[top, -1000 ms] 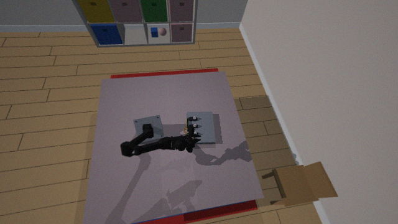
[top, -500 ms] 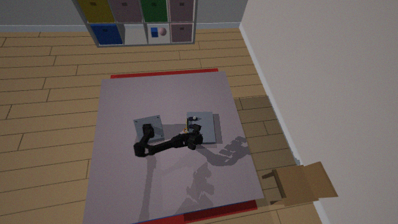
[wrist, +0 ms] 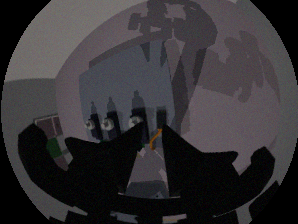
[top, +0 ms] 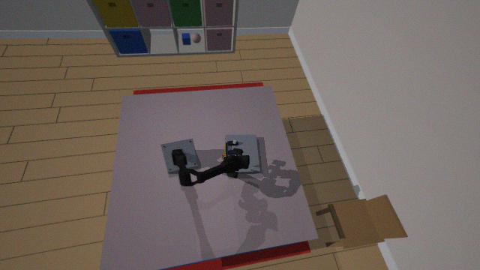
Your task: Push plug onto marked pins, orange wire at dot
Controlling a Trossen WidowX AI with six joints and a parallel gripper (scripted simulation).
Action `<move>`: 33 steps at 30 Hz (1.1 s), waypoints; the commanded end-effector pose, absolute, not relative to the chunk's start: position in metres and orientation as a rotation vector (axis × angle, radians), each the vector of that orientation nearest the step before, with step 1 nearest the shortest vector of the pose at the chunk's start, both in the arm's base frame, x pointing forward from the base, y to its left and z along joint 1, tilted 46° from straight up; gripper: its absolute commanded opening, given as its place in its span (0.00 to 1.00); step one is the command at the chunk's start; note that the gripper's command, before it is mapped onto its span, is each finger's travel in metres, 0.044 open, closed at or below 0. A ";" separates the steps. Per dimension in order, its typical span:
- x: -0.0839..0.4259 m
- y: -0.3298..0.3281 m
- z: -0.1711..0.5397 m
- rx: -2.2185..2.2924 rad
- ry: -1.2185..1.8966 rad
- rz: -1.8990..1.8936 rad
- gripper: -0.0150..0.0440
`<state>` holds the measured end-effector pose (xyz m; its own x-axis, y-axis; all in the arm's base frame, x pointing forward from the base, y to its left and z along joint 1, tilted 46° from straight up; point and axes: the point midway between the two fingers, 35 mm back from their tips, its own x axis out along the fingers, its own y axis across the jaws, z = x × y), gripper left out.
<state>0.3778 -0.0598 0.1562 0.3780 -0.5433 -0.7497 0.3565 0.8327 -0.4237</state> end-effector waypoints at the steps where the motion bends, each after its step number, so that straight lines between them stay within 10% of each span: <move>1: 0.377 -0.064 0.147 -0.267 1.114 -0.635 0.45; 33: 0.377 -0.102 0.102 -0.454 1.295 -0.741 0.45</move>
